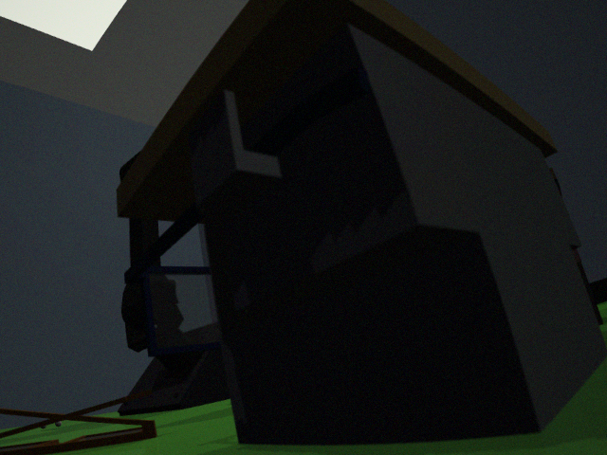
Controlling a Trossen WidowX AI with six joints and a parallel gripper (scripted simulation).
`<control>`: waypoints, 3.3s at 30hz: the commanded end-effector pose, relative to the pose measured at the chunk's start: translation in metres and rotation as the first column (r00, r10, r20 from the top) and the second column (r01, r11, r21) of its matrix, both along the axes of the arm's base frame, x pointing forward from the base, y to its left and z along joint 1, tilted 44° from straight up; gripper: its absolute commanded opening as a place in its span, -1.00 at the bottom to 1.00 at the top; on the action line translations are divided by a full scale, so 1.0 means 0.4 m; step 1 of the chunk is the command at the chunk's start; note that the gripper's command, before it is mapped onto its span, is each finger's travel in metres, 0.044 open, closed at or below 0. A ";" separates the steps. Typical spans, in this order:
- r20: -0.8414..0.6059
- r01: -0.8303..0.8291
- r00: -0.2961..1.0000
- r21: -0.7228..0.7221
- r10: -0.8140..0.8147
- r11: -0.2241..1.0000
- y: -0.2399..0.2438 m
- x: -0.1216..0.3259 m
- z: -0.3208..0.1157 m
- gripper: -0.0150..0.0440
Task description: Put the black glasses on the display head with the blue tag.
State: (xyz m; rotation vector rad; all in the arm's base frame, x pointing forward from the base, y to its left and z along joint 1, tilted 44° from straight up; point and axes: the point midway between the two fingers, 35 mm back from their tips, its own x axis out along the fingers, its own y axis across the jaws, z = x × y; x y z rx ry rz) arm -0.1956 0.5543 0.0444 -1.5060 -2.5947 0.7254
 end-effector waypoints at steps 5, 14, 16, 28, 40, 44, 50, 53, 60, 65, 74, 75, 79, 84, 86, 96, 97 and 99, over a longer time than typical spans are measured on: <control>-0.003 0.193 0.980 -0.235 -0.199 0.953 0.012 0.184 -0.047 -0.49; 0.182 0.535 0.831 -0.522 -0.526 0.664 -0.066 0.528 -0.121 -0.49; 0.242 0.599 0.776 -0.571 -0.582 0.561 -0.110 0.606 -0.133 -0.49; 0.611 0.747 0.440 -0.656 -0.658 -0.110 -0.484 0.935 -0.124 -0.49; 0.890 0.597 0.249 -0.452 -0.383 -0.662 -0.933 1.047 0.026 -0.49; 0.937 0.519 0.245 -0.344 -0.249 -0.783 -1.074 1.043 0.106 -0.49; 0.947 0.489 0.252 -0.301 -0.198 -0.819 -1.123 1.038 0.139 -0.49; 0.947 0.489 0.252 -0.301 -0.198 -0.819 -1.123 1.038 0.139 -0.49; 0.947 0.489 0.252 -0.301 -0.198 -0.818 -1.134 1.042 0.125 -0.49; 0.947 0.490 0.252 -0.302 -0.199 -0.818 -1.148 1.046 0.110 -0.49; 0.947 0.490 0.251 -0.302 -0.199 -0.818 -1.172 1.052 0.083 -0.49; 0.947 0.490 0.251 -0.302 -0.199 -0.818 -1.175 1.052 0.080 -0.49; 0.947 0.490 0.251 -0.301 -0.199 -0.818 -1.186 1.054 0.069 -0.49; 0.948 0.490 0.251 -0.301 -0.198 -0.818 -1.201 1.056 0.054 -0.49; 0.948 0.490 0.251 -0.300 -0.198 -0.818 -1.206 1.056 0.049 -0.49; 0.948 0.490 0.250 -0.299 -0.197 -0.819 -1.225 1.057 0.030 -0.49; 0.948 0.490 0.250 -0.299 -0.197 -0.819 -1.225 1.057 0.030 -0.49; 0.948 0.490 0.250 -0.299 -0.197 -0.819 -1.223 1.057 0.029 -0.49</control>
